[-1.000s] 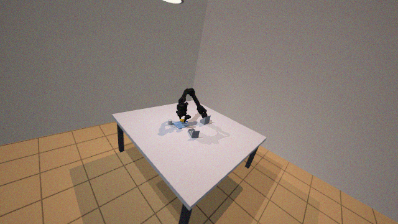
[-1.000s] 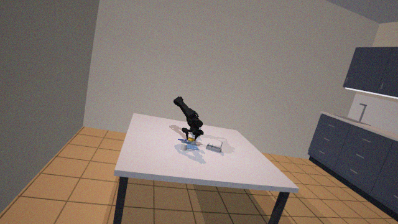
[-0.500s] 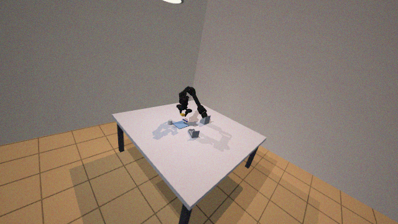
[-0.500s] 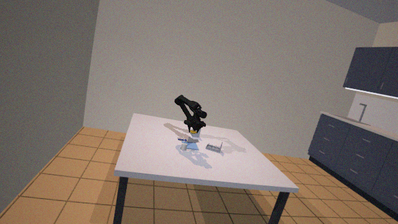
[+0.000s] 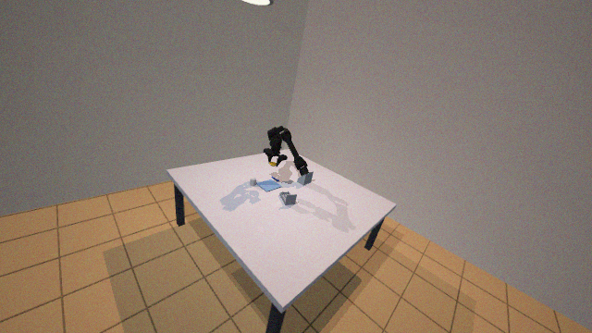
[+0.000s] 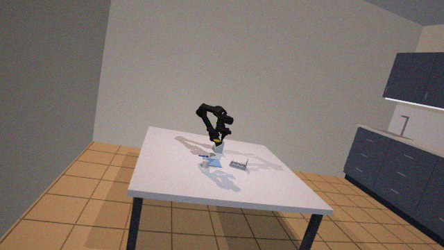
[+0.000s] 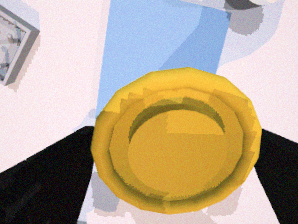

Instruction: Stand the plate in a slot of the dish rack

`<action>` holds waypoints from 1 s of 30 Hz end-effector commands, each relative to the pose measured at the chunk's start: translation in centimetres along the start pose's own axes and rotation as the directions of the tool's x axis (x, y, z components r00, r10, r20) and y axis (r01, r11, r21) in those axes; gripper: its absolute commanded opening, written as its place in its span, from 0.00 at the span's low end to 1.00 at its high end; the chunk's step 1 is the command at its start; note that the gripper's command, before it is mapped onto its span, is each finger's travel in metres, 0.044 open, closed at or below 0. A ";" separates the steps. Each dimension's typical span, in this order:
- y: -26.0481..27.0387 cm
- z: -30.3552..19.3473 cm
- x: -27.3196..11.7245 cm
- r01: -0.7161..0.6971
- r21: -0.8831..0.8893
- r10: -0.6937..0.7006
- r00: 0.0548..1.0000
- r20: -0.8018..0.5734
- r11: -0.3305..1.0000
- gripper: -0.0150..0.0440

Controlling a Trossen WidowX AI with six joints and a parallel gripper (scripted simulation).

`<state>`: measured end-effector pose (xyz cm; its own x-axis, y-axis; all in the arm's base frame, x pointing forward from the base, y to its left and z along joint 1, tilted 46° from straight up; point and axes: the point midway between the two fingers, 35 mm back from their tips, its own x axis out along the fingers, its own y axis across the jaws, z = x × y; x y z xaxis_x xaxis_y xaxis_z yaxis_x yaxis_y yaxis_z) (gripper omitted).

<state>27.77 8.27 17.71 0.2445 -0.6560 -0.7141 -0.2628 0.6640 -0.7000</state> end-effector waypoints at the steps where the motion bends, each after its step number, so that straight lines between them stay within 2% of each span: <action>1: 0.1 0.1 -0.5 -0.006 0.012 0.006 1.000 -0.001 1.000 0.25; 10: 6.1 0.4 -0.5 -0.005 0.275 0.017 0.999 -0.040 0.961 0.25; 19: 12.2 -0.6 -0.3 0.046 0.536 0.001 0.996 -0.087 0.843 0.25; 30: 12.8 -0.9 0.5 0.029 0.520 0.038 0.992 -0.117 0.854 0.25</action>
<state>23.88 16.52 9.07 0.1538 -0.6773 -0.7195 0.2952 0.7264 -0.6207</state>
